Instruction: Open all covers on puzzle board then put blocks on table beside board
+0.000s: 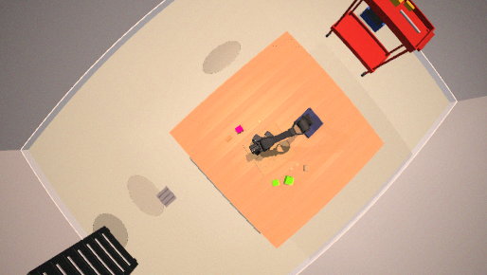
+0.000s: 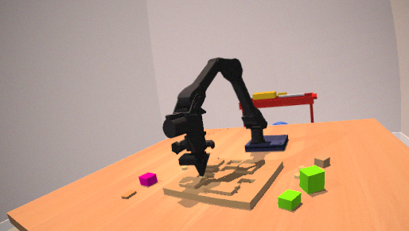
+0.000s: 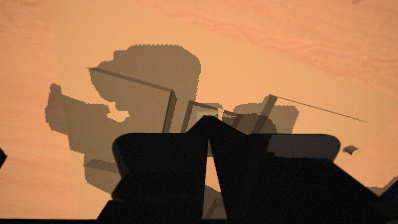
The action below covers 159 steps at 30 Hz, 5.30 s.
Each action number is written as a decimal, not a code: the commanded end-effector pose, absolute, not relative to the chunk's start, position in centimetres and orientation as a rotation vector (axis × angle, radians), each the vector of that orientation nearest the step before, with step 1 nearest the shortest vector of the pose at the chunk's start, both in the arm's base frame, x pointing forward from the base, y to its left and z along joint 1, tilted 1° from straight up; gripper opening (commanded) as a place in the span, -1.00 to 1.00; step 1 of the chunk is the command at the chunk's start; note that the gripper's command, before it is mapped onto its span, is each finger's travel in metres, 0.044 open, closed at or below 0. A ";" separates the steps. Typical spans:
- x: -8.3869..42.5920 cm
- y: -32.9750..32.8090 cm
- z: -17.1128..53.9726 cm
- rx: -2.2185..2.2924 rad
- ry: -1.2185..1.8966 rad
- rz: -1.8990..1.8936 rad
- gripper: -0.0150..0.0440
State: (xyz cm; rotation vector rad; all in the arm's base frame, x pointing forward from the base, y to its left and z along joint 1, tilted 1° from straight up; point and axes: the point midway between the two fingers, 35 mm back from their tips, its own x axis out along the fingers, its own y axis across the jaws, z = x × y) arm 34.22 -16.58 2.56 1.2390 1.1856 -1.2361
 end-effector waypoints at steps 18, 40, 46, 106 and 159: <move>34.3 -15.8 2.3 1.244 1.188 -1.232 -0.49; 34.3 -15.1 2.2 1.614 0.892 -1.601 -0.49; 34.3 -15.1 2.2 2.002 0.420 -1.988 -0.49; 34.3 -15.6 7.4 1.518 0.977 -1.505 0.00; 34.2 -15.6 5.2 1.360 1.107 -1.348 0.00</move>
